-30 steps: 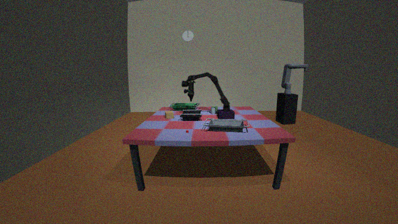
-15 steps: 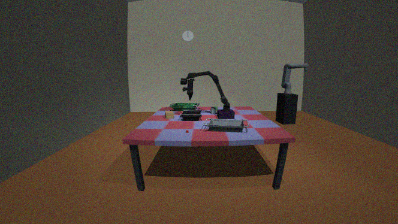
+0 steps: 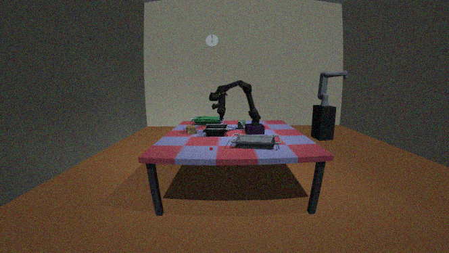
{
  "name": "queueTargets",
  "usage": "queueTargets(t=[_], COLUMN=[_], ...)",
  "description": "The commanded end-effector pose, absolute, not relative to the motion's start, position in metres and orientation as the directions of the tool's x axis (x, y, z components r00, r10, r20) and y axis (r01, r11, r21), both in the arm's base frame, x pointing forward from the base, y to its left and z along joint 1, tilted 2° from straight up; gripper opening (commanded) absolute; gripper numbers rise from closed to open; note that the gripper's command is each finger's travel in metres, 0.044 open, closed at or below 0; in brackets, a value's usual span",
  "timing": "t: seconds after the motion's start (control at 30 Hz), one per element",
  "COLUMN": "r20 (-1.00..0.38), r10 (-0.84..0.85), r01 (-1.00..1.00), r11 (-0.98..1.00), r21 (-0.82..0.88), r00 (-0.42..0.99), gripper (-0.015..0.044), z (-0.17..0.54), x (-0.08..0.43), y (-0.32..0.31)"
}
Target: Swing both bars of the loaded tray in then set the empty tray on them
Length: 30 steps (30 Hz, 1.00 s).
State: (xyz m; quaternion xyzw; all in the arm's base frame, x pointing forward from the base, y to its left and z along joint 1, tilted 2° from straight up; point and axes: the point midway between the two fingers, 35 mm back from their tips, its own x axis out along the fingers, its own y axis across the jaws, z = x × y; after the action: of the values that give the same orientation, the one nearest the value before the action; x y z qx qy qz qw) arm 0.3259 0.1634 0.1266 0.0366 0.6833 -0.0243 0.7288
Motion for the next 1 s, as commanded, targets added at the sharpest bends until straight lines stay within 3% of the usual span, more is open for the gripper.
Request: queueTargets(t=[0.0, 0.3, 0.57, 0.97], r20=[-0.999, -1.0, -1.0, -1.0], r10=[0.019, 0.01, -0.008, -0.01], r01=[0.123, 0.193, 0.254, 0.259], r11=[0.992, 0.981, 0.967, 0.966], r21=[0.024, 0.013, -0.006, -0.007], r00=[0.042, 0.018, 0.008, 0.008], gripper=[0.044, 0.044, 0.044, 0.044], z=[0.11, 0.081, 0.055, 0.039], x=[0.281, 0.173, 0.069, 0.062], y=[0.215, 0.283, 0.302, 0.304])
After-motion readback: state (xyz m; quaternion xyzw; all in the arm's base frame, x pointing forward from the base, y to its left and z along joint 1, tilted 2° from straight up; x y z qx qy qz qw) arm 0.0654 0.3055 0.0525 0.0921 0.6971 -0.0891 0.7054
